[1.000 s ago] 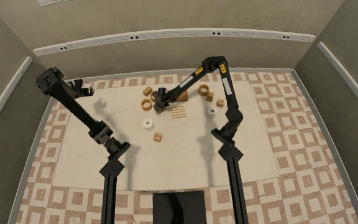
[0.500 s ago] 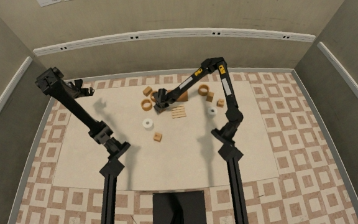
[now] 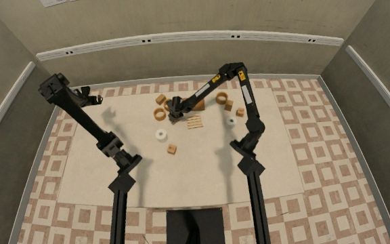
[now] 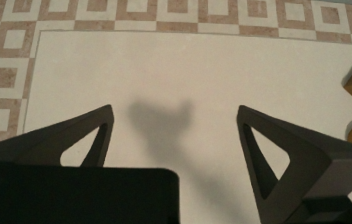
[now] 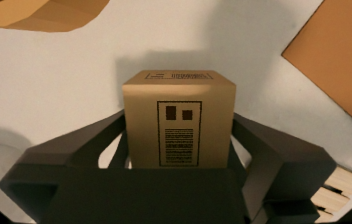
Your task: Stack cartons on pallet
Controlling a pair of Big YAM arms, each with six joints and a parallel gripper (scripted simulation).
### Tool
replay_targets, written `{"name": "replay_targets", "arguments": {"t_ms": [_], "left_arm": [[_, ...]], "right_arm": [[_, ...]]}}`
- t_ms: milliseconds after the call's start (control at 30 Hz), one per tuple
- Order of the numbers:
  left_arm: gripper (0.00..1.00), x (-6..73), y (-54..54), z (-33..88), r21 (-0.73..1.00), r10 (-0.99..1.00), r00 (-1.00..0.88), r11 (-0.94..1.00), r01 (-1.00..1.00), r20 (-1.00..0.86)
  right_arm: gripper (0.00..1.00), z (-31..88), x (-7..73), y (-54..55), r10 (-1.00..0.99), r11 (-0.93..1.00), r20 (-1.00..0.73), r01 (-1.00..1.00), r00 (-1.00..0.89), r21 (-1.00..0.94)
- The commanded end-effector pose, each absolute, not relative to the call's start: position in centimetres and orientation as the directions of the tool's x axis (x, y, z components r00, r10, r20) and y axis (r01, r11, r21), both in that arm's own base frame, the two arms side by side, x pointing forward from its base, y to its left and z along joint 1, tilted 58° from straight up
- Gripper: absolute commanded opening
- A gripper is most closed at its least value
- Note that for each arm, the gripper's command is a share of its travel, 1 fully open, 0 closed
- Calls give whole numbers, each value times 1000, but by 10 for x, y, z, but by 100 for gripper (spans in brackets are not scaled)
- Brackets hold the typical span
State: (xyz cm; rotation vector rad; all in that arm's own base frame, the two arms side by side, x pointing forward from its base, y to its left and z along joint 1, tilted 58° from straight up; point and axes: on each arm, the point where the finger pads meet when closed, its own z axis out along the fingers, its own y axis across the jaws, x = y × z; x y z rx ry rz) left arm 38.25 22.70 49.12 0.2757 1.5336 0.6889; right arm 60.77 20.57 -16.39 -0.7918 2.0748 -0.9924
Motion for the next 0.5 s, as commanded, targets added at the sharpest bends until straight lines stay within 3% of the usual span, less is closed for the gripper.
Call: {"name": "replay_targets", "arguments": {"t_ms": [0,333,467], "left_arm": [[100,385,226,503,588,584,-94,773,-238,-806],[100,385,226,503,588,584,-94,773,-238,-806],[100,385,226,503,588,584,-94,773,-238,-806]], "right_arm": [[60,-162,610,207,-756,520,-324,-222,-569,-825],[49,-171,608,207,-757,518,-319,-227,-570,-825],[4,-163,610,208,-756,520,-324,-222,-569,-825]]}}
